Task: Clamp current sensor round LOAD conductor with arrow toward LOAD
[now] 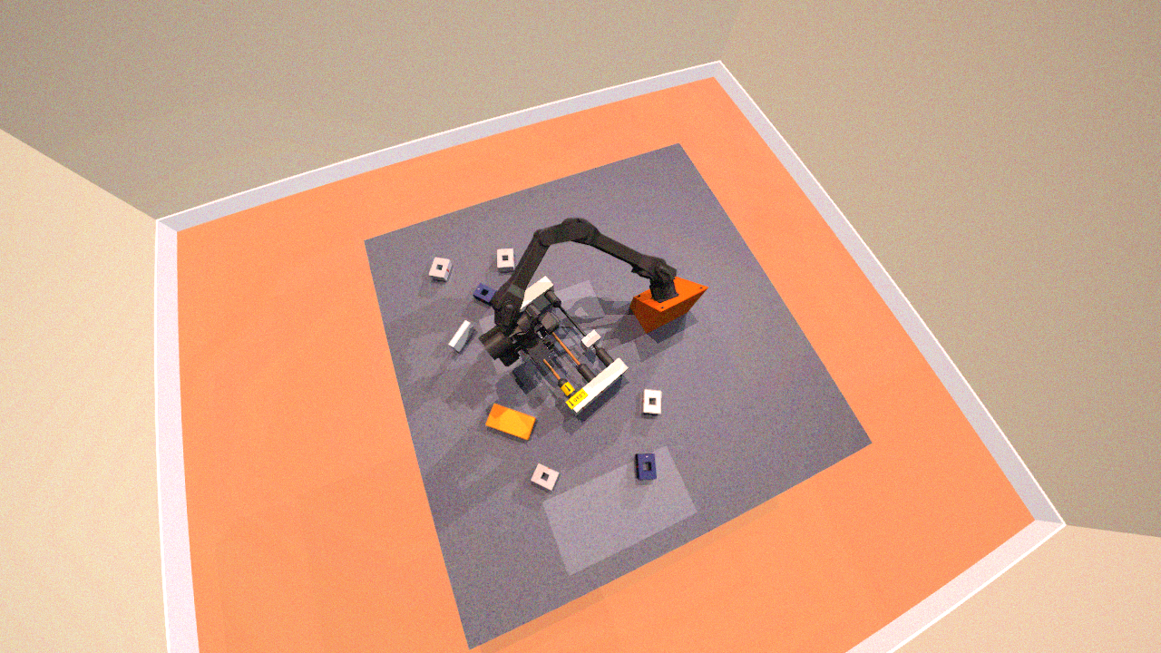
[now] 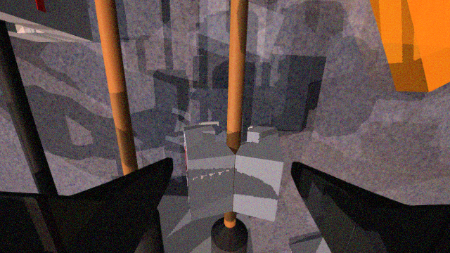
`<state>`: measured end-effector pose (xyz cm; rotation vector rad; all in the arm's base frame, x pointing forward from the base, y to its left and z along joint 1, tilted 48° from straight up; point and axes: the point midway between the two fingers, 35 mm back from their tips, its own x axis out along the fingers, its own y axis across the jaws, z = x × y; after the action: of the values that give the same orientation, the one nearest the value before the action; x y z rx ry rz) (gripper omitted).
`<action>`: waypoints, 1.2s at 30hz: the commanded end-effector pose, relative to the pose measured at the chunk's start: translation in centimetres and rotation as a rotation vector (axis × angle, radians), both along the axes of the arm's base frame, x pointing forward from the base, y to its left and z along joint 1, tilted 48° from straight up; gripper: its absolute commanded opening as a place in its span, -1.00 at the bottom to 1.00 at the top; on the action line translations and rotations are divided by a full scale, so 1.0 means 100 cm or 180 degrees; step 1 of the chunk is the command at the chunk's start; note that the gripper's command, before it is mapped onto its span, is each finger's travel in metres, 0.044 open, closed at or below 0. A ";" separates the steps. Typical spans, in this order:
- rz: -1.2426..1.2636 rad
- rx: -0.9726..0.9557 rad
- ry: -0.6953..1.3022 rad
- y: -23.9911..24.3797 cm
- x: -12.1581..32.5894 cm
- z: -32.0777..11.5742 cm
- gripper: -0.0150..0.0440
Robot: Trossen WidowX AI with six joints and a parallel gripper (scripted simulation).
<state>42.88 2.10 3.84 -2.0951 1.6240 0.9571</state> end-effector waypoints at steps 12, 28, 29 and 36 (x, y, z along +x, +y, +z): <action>0.0013 -0.0027 0.0038 -0.014 0.002 -0.015 1.00; 0.0005 -0.0012 0.0013 -0.023 0.004 -0.022 0.89; 0.0005 -0.0012 0.0013 -0.023 0.004 -0.022 0.86; 0.0005 -0.0012 0.0013 -0.023 0.004 -0.022 0.71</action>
<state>43.31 -0.28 1.55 -2.0971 1.6295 0.9604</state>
